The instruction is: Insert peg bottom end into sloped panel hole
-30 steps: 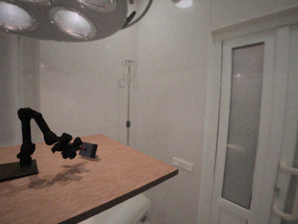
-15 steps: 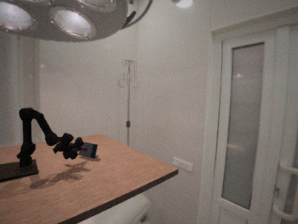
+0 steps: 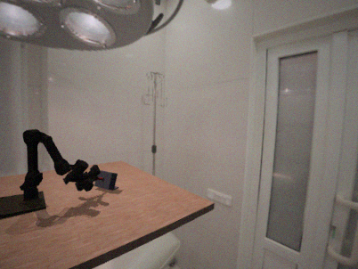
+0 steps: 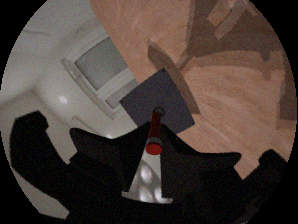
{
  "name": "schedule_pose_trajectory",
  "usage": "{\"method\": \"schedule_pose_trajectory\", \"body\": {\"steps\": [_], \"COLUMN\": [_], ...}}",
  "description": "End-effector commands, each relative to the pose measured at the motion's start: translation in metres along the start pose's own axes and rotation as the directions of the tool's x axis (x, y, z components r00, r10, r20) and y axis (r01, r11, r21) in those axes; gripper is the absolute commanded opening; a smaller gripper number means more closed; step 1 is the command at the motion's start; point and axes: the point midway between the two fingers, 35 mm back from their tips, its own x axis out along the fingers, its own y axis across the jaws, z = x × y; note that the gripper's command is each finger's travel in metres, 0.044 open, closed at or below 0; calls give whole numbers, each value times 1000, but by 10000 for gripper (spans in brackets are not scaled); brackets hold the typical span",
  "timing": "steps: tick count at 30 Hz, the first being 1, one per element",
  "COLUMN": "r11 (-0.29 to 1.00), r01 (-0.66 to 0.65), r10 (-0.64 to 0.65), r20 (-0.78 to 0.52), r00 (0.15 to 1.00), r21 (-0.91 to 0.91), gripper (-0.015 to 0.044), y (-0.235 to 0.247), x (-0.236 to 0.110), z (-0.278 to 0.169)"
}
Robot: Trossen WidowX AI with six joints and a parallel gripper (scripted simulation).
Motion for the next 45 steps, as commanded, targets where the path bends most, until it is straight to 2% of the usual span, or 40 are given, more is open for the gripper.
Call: {"method": "schedule_pose_trajectory", "body": {"steps": [1,45], "r11": [1000,1000], "r01": [1,0], "r10": [-1,0], "r20": [-1,-2], "r00": [1000,1000], "r21": [-1,-1], "gripper": [0,0], "y": [-2,-5], "x": [0,11], "z": [0,3]}}
